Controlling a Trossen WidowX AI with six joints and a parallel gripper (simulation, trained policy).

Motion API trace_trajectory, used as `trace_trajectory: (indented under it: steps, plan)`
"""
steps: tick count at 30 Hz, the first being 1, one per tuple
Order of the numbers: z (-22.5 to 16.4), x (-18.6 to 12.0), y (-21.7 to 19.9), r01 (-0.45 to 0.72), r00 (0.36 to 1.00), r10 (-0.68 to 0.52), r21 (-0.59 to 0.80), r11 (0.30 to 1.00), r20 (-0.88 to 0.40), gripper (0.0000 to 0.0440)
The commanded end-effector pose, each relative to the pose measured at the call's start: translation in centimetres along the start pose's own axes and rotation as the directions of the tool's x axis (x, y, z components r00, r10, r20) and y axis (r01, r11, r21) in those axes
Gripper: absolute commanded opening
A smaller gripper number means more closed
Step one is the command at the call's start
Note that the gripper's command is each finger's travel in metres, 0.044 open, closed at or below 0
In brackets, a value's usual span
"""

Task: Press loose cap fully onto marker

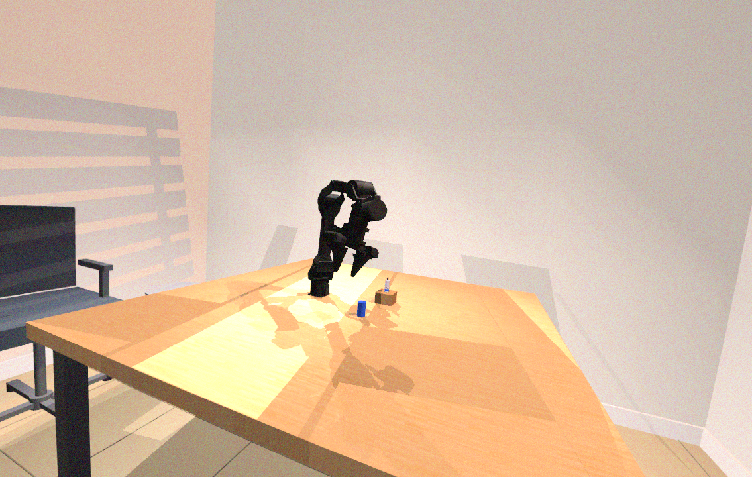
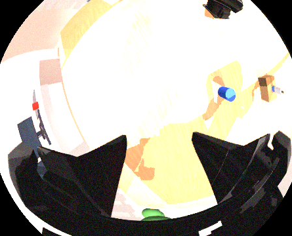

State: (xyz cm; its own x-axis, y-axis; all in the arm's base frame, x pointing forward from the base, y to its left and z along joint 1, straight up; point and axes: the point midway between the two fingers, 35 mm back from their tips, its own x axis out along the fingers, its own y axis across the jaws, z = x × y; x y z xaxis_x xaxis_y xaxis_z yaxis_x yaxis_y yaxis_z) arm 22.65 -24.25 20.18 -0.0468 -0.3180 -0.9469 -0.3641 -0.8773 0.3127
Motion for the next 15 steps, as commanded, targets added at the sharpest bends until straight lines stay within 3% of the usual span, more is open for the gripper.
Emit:
trace_trajectory:
  steps: [1,15]
  plan:
    - [-0.3,0.8,-1.0,0.028,0.999,-0.028,0.003,1.0,0.017,0.0323]
    - [-0.4,2.8,-4.3,0.119,0.989,-0.119,0.002,0.993,0.089,0.0321]
